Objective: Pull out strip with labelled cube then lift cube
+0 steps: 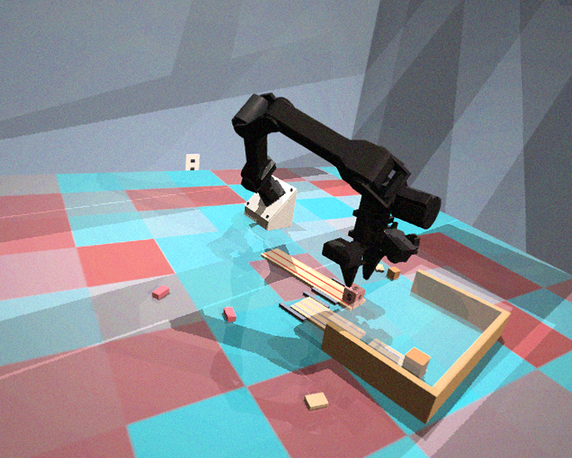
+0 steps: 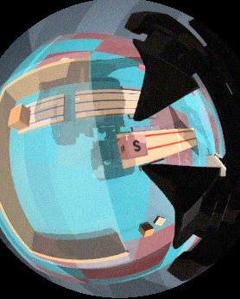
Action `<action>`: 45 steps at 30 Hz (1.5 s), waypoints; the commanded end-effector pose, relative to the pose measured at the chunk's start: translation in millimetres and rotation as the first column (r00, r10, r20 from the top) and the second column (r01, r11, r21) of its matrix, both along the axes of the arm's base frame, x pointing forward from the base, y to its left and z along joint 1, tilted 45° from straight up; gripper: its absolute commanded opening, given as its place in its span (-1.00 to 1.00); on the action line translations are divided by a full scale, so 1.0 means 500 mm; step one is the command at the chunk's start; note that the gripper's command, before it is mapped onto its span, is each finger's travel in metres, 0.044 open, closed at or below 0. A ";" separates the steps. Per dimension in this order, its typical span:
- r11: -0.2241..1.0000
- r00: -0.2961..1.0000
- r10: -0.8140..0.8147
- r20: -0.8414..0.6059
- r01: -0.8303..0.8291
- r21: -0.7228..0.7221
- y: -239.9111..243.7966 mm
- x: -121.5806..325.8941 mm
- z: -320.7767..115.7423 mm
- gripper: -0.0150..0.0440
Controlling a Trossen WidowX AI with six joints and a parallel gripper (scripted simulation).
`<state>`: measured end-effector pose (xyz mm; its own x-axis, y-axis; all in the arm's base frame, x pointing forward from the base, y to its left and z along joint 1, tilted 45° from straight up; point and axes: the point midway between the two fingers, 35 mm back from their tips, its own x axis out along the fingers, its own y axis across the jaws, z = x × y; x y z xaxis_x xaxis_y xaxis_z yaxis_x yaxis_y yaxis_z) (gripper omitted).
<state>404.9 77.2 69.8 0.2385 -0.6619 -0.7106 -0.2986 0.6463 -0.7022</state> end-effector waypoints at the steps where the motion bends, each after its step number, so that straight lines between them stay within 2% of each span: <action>1: 1.000 1.000 0.005 -0.009 -0.005 -0.003 -0.007 -0.001 -0.012 0.36; 24: 1.000 1.000 0.005 -0.008 -0.005 -0.006 -0.052 0.014 -0.058 0.36; 27: 1.000 1.000 -0.002 -0.003 0.002 0.001 -0.051 0.016 -0.054 0.09; 36: 1.000 1.000 -0.002 -0.003 0.002 0.001 -0.051 0.016 -0.054 -0.11; 40: 1.000 1.000 -0.001 -0.004 0.001 0.001 -0.049 0.009 -0.051 -0.47; 45: 1.000 1.000 0.001 -0.007 -0.001 0.000 -0.031 -0.041 -0.035 -0.49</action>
<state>397.7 54.2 47.7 0.2286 -0.6653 -0.7107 -0.2972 0.6475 -0.7017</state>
